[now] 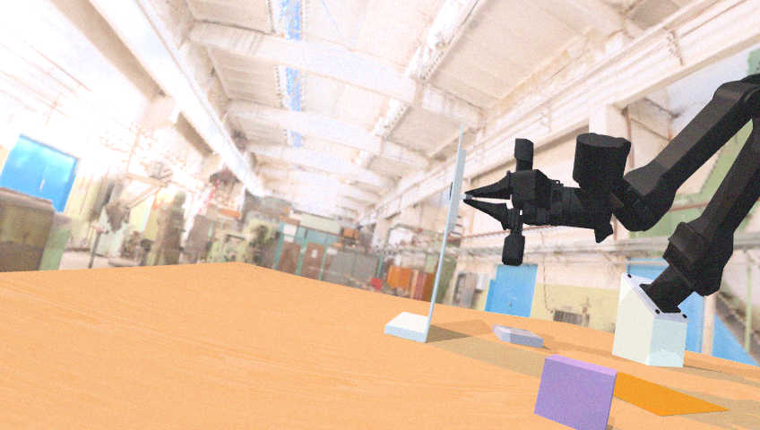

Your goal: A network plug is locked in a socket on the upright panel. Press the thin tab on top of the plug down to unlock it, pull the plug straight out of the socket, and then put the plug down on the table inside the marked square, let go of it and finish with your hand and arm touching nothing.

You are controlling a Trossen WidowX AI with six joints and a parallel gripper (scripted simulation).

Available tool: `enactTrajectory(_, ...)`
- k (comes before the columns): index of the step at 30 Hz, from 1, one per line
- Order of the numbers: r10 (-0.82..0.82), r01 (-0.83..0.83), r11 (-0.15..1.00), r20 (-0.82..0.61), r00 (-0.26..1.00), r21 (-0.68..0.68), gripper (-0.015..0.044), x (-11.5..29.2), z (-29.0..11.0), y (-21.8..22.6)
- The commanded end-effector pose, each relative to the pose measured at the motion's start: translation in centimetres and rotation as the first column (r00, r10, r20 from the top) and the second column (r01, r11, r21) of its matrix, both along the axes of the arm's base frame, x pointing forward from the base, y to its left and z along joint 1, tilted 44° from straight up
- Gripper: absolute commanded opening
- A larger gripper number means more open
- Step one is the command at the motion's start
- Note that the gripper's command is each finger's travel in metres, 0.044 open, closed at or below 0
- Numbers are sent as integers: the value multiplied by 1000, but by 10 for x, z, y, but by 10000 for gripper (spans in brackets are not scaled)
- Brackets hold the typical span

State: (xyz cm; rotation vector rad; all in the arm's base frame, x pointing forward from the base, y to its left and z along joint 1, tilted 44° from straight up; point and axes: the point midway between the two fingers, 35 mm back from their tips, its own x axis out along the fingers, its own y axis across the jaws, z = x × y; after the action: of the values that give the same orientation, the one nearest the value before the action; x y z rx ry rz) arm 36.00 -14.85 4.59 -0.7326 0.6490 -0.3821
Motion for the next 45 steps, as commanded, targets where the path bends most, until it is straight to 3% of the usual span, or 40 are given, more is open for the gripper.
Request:
enactTrajectory(1,5,-5,1000,0,1000,-1,0,-2,1,1)
enactTrajectory(45,5,-5,1000,-1,1000,-1,0,-24,7,11)
